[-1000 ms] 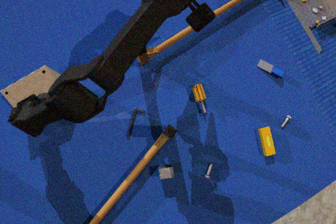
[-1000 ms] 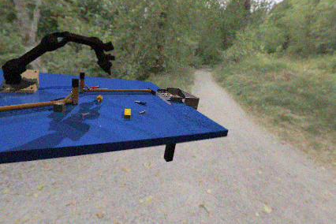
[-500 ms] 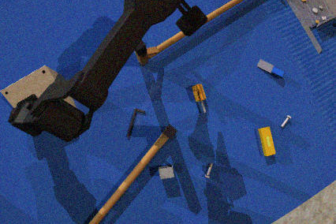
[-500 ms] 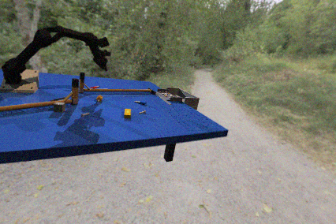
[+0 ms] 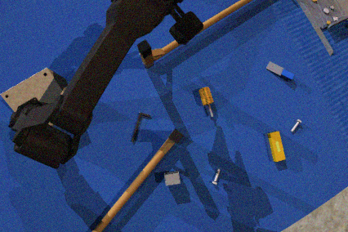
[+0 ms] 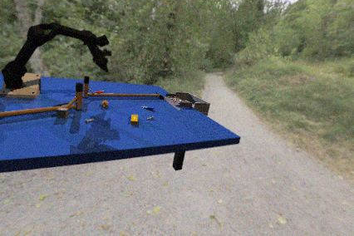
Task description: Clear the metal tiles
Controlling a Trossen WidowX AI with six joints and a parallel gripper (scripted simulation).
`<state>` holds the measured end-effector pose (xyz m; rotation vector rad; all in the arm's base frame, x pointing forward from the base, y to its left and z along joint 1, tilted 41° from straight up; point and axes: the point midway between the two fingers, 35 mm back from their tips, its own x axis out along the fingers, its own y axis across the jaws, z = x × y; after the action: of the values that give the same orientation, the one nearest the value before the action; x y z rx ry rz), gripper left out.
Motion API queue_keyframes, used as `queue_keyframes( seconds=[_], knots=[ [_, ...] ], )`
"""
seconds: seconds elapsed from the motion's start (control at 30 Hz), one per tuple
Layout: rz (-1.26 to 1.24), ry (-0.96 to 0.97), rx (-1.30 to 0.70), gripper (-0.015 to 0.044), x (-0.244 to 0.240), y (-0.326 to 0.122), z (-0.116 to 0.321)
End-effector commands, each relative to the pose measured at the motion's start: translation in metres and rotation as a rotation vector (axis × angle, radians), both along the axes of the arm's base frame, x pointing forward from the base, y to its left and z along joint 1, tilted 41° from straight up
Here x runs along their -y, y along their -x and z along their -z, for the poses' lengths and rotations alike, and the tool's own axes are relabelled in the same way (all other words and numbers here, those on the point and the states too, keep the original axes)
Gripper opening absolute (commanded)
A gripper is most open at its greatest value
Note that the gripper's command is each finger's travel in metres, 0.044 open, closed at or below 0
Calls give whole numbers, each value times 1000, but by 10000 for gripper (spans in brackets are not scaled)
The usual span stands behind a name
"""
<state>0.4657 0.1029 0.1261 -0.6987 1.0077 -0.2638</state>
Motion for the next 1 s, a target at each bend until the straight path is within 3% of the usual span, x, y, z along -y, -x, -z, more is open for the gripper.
queue_keyframes(
  seconds=[0.0, 0.97],
  knots=[
    [-1, 2, 8, 440, 0, 10, -3],
    [-37, -3, 53, 440, 6, 82, -17]
  ],
)
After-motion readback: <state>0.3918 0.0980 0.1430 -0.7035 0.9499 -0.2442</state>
